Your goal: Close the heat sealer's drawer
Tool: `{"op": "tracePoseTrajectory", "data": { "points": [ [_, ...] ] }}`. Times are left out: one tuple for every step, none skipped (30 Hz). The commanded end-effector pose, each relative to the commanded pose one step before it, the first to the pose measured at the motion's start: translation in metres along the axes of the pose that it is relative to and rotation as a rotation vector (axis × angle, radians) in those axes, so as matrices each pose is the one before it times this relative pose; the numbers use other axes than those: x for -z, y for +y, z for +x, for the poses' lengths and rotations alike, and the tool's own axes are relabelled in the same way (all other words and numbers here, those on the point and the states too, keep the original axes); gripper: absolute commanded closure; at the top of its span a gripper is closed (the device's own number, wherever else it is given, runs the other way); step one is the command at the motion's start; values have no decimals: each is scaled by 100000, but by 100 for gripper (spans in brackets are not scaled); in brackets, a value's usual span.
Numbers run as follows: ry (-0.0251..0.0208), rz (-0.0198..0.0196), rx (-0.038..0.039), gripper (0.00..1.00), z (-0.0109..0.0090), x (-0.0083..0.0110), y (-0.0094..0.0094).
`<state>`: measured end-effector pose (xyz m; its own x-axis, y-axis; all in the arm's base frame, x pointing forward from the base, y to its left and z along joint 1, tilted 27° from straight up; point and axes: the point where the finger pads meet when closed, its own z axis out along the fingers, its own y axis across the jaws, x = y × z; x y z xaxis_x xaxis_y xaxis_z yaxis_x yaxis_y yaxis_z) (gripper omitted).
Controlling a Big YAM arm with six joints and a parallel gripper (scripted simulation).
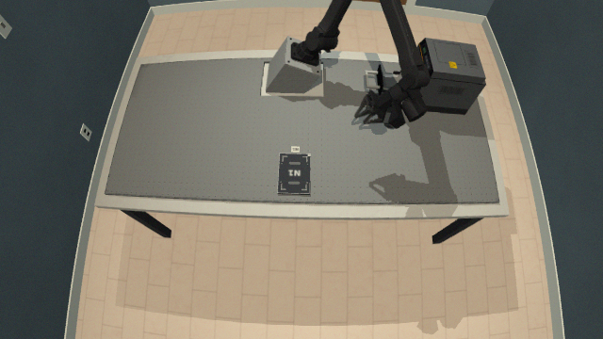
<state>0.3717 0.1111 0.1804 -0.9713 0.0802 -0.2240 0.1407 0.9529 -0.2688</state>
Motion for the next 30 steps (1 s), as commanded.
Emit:
{"op": "tracePoseTrajectory", "data": {
  "points": [
    [-1144, -1191, -204, 55, -1225, 1136, 1957],
    [-538, -1849, 4955, 55, -201, 49, 574],
    [-679, -1664, 2765, 55, -248, 41, 537],
    [0, 0, 0, 55, 0, 0, 0],
    [0, 0, 0, 55, 0, 0, 0],
    [2189, 146, 872, 55, 194, -604, -892],
    [-1246, -1935, 3276, 55, -591, 391, 872],
    [-371, -1392, 4584, 55, 231, 294, 1258],
    [293, 94, 92, 55, 6, 8, 379],
    [481, 189, 157, 55, 53, 9, 355],
    [348, 135, 113, 55, 20, 10, 369],
    [345, 168, 117, 55, 19, 11, 362],
    [334, 215, -2079, 55, 18, 12, 354],
    [317, 181, 113, 55, 21, 13, 360],
    [-713, -1713, 5008, 55, -249, 26, 551],
    [-634, -1505, 2873, 55, -245, 18, 503],
    [-17, -1216, 3074, 55, -104, 10, 427],
    [194, -1126, 3139, 55, -64, 4, 402],
    [461, -797, 2598, 55, -1, -2, 373],
    [788, 251, 208, 55, 109, -10, 336],
    [0, 0, 0, 55, 0, 0, 0],
    [0, 0, 0, 55, 0, 0, 0],
    [452, 227, -664, 55, -97, -90, 53],
    [59, 60, 809, 55, 58, 73, 682],
    [253, 112, -836, 55, -23, -8, 373],
    [230, 100, -1230, 55, -26, -7, 376],
    [58, 29, 16, 55, -64, -6, 394],
    [-60, -24, -17, 55, -93, -6, 407],
    [-765, -1733, 5069, 55, -273, 3, 552],
    [-565, -1371, 2963, 55, -237, -6, 472]
  ]
}}
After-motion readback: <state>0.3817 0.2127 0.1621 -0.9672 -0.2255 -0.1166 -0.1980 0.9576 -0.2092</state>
